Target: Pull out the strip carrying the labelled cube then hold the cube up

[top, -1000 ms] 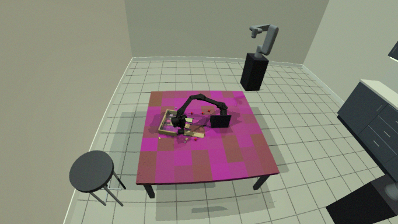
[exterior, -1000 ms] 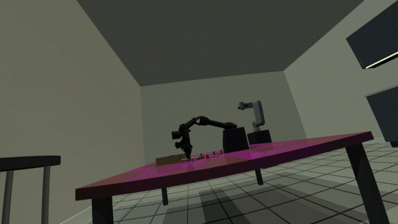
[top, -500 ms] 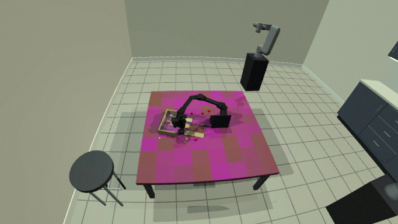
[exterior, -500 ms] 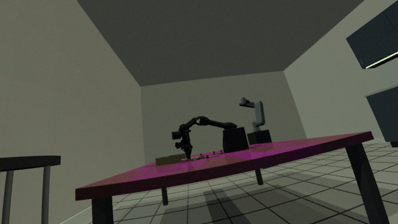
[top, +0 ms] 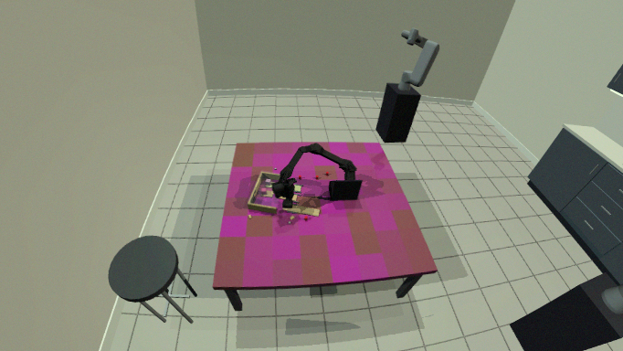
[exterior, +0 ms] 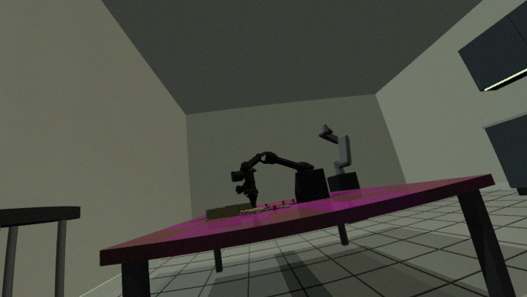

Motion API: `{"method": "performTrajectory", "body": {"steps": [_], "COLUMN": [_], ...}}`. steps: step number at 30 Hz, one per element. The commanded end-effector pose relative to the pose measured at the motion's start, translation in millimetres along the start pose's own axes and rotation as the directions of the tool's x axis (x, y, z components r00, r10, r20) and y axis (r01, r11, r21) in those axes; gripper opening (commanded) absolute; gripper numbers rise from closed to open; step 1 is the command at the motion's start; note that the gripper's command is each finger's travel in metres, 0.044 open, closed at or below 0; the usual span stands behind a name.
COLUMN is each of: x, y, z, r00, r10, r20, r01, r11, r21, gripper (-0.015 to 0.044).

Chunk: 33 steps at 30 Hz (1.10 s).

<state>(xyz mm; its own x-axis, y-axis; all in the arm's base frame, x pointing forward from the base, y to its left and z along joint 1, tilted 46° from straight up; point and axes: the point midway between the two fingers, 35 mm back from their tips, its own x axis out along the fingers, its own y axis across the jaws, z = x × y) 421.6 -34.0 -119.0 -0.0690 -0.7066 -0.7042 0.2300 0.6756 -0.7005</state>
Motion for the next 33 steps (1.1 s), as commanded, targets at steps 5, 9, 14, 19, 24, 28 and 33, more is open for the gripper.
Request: {"method": "performTrajectory", "body": {"steps": [5, 9, 14, 19, 24, 28, 33], "x": [-20.6, -26.6, -27.1, -27.6, -27.7, -27.5, -27.0], "y": [-8.4, -12.5, -14.0, -18.9, -24.3, -28.9, -35.1], "z": [-22.6, -33.1, -37.8, -52.2, -67.2, -79.7, -95.6], "r00": [1.000, 1.000, 1.000, 1.000, 1.000, 1.000, 1.000], "r10": [0.005, 0.004, 0.004, 0.004, 0.004, 0.003, 0.003], "r20": [0.006, 0.005, 0.005, 0.004, 0.003, 0.003, 0.002], "r01": [-0.005, -0.004, -0.004, -0.004, -0.004, -0.003, -0.003], "r11": [1.000, 1.000, 1.000, 1.000, 1.000, 1.000, 1.000], "r21": [0.002, 0.000, 0.000, -0.001, -0.002, -0.002, -0.003], "gripper": [0.0000, 0.0000, 0.0000, 0.0000, 0.0000, 0.0000, 0.0000]}}
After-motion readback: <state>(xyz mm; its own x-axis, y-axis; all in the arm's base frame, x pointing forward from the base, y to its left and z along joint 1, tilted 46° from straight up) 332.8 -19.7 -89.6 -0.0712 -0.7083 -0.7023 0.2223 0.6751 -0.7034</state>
